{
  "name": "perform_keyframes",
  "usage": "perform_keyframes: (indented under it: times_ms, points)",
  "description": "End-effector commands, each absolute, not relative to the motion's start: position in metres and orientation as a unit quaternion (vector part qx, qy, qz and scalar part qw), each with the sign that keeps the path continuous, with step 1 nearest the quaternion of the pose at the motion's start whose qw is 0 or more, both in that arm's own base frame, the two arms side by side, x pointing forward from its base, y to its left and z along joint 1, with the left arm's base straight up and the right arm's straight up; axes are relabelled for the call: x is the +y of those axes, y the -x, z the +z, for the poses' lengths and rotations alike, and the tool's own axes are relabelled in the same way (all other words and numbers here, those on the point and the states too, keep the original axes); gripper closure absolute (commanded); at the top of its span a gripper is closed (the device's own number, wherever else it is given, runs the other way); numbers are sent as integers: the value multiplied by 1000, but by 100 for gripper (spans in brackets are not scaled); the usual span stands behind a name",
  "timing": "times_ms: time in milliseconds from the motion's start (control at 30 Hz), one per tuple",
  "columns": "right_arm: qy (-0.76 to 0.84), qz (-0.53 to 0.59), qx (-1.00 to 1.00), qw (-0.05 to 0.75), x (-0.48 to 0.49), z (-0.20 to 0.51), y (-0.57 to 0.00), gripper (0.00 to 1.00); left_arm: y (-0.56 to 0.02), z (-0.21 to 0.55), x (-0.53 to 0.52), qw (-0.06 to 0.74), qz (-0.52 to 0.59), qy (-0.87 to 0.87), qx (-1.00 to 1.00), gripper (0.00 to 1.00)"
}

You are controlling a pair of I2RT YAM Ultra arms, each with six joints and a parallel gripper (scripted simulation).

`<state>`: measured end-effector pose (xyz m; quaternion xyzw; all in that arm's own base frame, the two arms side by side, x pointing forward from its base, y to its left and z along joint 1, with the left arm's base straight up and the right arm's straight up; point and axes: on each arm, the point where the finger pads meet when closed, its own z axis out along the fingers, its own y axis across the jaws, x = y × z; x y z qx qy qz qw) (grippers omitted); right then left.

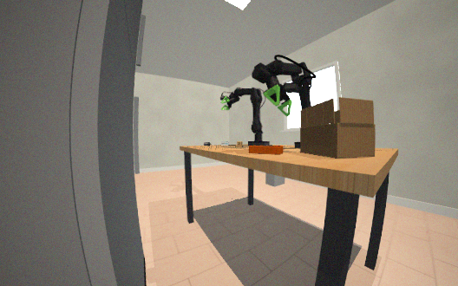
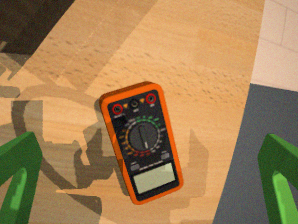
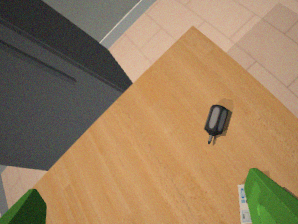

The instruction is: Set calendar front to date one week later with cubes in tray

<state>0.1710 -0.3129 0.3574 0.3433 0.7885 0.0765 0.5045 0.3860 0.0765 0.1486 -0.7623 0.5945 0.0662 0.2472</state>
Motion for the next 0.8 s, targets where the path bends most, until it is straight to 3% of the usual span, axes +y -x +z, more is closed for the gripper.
perform_keyframes:
  times_ms: [0, 567, 767]
  points:
    - [-341, 74, 789, 506, -312, 360, -171, 0, -387, 152, 77, 251, 62, 763, 593, 0]
    - [-341, 74, 789, 506, -312, 360, -171, 0, -387, 152, 77, 251, 62, 763, 593, 0]
    - [-288, 49, 834, 467, -296, 339, -185, 0, -386, 168, 44, 254, 36, 688, 679, 0]
